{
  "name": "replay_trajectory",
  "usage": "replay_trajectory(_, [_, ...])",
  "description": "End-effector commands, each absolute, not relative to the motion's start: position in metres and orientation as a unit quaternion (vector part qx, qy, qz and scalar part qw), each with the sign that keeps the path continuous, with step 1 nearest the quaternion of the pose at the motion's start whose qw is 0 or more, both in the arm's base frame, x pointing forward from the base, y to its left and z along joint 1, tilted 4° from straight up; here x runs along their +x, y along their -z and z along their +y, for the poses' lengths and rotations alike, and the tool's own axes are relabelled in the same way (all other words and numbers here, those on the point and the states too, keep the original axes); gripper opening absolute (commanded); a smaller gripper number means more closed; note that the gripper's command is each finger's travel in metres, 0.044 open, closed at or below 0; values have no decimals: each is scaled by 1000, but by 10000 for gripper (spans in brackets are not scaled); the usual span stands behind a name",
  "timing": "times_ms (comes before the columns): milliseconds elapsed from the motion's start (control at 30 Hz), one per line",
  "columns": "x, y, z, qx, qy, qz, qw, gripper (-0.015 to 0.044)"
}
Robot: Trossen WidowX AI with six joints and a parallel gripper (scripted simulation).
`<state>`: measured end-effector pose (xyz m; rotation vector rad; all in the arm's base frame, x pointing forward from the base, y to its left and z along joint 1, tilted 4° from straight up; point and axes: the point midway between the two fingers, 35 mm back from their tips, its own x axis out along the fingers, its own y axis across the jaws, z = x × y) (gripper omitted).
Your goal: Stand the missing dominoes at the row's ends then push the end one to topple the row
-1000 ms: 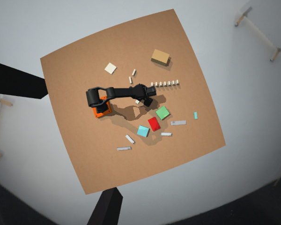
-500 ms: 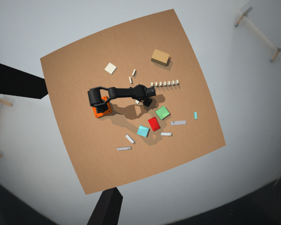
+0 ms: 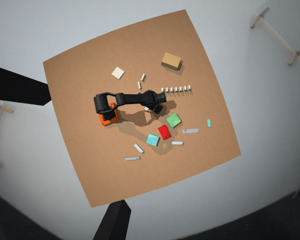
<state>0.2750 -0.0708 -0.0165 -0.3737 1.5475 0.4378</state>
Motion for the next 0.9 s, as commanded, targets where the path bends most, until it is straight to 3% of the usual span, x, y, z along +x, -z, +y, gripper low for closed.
replay_trajectory(0, [275,17,-70,-166,-196,688,679,107])
replay_trajectory(167, [275,10,-70,-166,-196,688,679,107])
replay_trajectory(600, [280,-136,-73,-166,-196,688,679,107])
replay_trajectory(867, [279,-143,-81,-110,-139,702,690,107])
